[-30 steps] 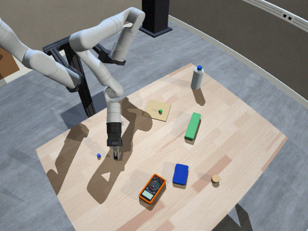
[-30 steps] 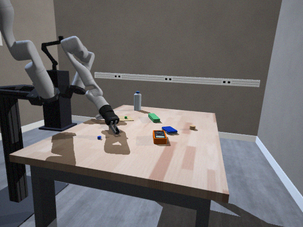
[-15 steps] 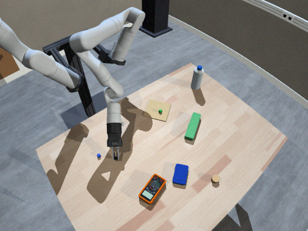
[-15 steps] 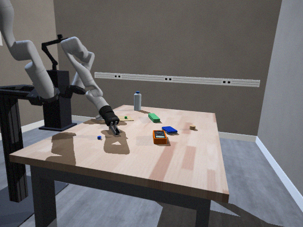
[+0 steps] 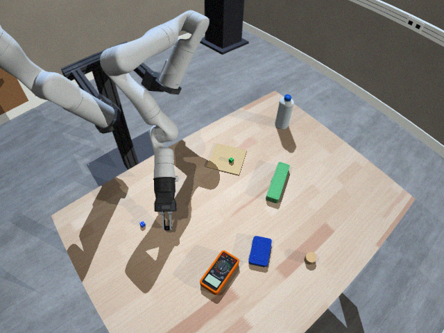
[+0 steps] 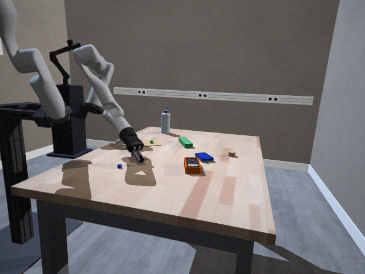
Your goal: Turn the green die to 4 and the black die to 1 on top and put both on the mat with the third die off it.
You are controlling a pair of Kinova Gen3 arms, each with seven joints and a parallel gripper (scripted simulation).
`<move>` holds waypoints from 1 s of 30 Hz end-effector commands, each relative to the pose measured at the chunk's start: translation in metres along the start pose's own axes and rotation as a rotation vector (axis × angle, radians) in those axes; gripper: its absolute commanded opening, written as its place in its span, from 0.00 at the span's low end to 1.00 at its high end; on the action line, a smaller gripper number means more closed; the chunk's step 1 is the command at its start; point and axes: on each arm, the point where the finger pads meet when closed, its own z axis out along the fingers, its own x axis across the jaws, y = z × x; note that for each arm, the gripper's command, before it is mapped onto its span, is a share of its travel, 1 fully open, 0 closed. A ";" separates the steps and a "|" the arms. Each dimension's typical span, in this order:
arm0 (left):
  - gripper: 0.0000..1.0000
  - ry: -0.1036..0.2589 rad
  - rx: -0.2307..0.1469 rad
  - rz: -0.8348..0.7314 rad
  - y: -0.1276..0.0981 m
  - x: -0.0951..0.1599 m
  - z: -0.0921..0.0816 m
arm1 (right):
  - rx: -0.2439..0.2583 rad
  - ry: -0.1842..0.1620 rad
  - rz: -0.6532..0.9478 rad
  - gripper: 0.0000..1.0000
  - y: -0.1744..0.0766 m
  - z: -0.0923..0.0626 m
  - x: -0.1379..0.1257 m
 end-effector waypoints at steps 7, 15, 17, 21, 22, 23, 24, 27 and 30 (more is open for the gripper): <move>0.34 0.000 -0.003 -0.001 -0.001 0.000 0.001 | -0.002 0.000 0.000 1.00 0.000 -0.001 0.000; 0.34 0.000 -0.003 -0.001 -0.005 0.000 0.004 | -0.002 0.000 0.000 1.00 0.000 -0.001 0.000; 0.34 0.000 -0.003 -0.001 -0.007 0.000 0.005 | -0.002 0.000 0.000 1.00 0.000 -0.001 0.000; 0.34 0.000 -0.003 -0.001 -0.008 0.000 0.005 | -0.002 0.000 0.000 1.00 0.000 -0.001 0.000; 0.34 0.000 -0.003 -0.001 -0.008 0.000 0.005 | -0.002 0.000 0.000 1.00 0.000 -0.001 0.000; 0.34 0.000 -0.003 -0.001 -0.008 0.000 0.005 | -0.002 0.000 0.000 1.00 0.000 -0.001 0.000; 0.34 0.000 -0.003 -0.001 -0.008 0.000 0.005 | -0.002 0.000 0.000 1.00 0.000 -0.001 0.000; 0.34 0.000 -0.003 -0.001 -0.008 0.000 0.005 | -0.002 0.000 0.000 1.00 0.000 -0.001 0.000; 0.34 0.000 -0.003 -0.001 -0.008 0.000 0.005 | -0.002 0.000 0.000 1.00 0.000 -0.001 0.000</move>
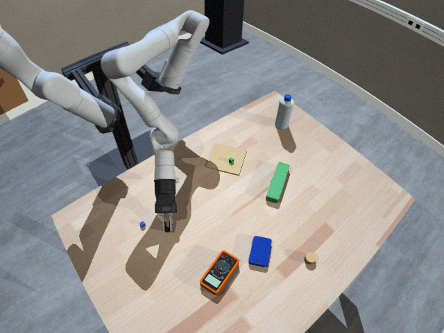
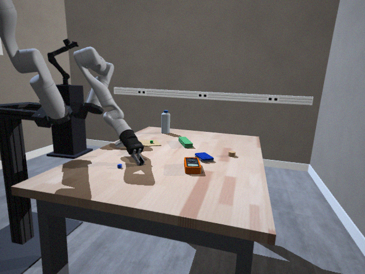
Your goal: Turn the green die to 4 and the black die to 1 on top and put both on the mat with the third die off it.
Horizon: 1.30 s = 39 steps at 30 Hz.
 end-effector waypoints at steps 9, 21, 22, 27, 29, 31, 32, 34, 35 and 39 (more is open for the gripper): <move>0.34 0.000 -0.003 0.000 0.002 0.000 0.000 | -0.002 0.000 0.000 1.00 0.000 -0.001 0.000; 0.46 0.000 -0.003 0.000 0.002 0.000 0.000 | -0.002 0.000 0.000 1.00 0.000 -0.001 0.000; 0.52 0.000 -0.003 0.000 0.002 0.000 0.000 | -0.002 0.000 0.000 1.00 0.000 -0.001 0.000; 0.58 0.000 -0.003 0.000 0.002 0.000 0.000 | -0.002 0.000 0.000 1.00 0.000 -0.001 0.000; 0.58 0.000 -0.003 0.000 0.002 0.000 0.000 | -0.002 0.000 0.000 1.00 0.000 -0.001 0.000; 0.64 0.000 -0.003 0.000 0.002 0.000 0.000 | -0.002 0.000 0.000 1.00 0.000 -0.001 0.000; 0.64 0.000 -0.003 0.000 0.002 0.000 0.000 | -0.002 0.000 0.000 1.00 0.000 -0.001 0.000; 0.64 0.000 -0.003 0.000 0.002 0.000 0.000 | -0.002 0.000 0.000 1.00 0.000 -0.001 0.000; 0.64 0.000 -0.003 0.000 0.002 0.000 0.000 | -0.002 0.000 0.000 1.00 0.000 -0.001 0.000; 0.64 0.000 -0.003 0.000 0.002 0.000 0.000 | -0.002 0.000 0.000 1.00 0.000 -0.001 0.000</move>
